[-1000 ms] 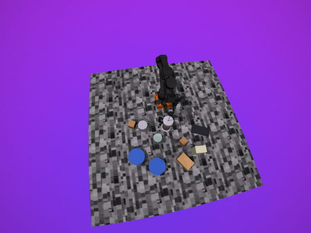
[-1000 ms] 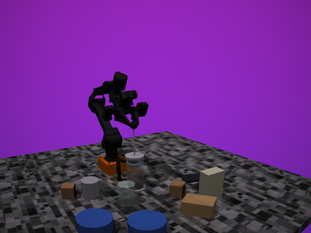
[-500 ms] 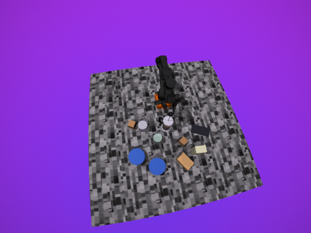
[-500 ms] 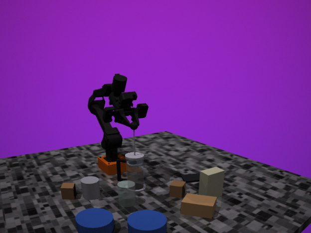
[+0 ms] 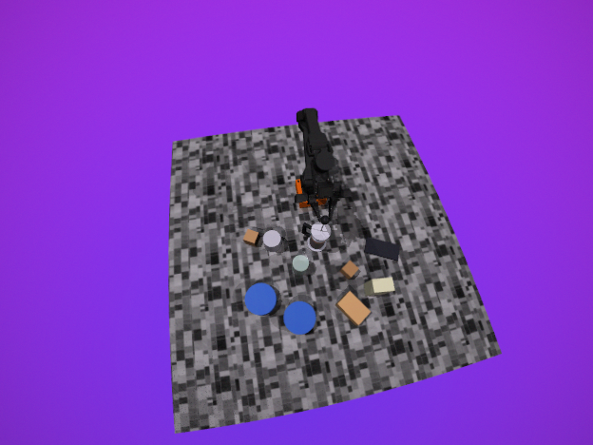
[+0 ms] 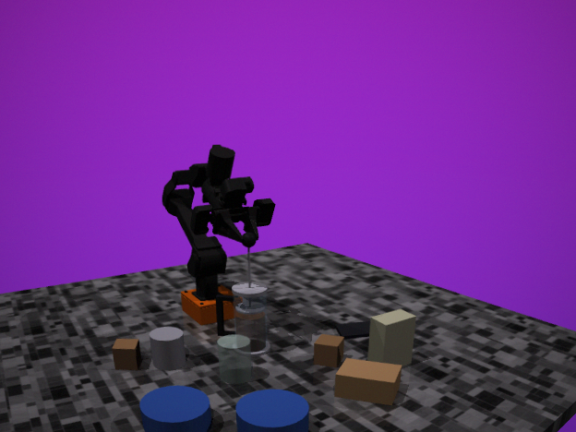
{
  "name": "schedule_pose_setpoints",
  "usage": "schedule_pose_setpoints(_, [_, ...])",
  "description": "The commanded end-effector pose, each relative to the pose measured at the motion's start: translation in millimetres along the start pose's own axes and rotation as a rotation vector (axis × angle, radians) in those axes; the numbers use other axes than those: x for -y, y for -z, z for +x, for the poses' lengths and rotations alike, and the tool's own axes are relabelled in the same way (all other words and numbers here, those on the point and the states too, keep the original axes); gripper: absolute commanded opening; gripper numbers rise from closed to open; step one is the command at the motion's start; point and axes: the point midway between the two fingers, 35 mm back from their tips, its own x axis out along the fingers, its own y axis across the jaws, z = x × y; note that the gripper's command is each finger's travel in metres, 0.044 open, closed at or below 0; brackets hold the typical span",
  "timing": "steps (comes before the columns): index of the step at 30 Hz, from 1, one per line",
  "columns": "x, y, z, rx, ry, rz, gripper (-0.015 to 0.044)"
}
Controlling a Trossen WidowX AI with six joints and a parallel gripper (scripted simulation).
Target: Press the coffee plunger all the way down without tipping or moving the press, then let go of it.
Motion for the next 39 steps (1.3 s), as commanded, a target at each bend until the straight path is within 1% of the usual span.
schedule_pose_setpoints(1, [0,23,11,-0.062,0.002,0.004,0.0126])
schedule_pose_setpoints(30, [0,61,37,-0.061,0.002,0.005,0.0126])
schedule_pose_setpoints(39, [-1,60,44,-0.061,0.002,0.005,0.0126])
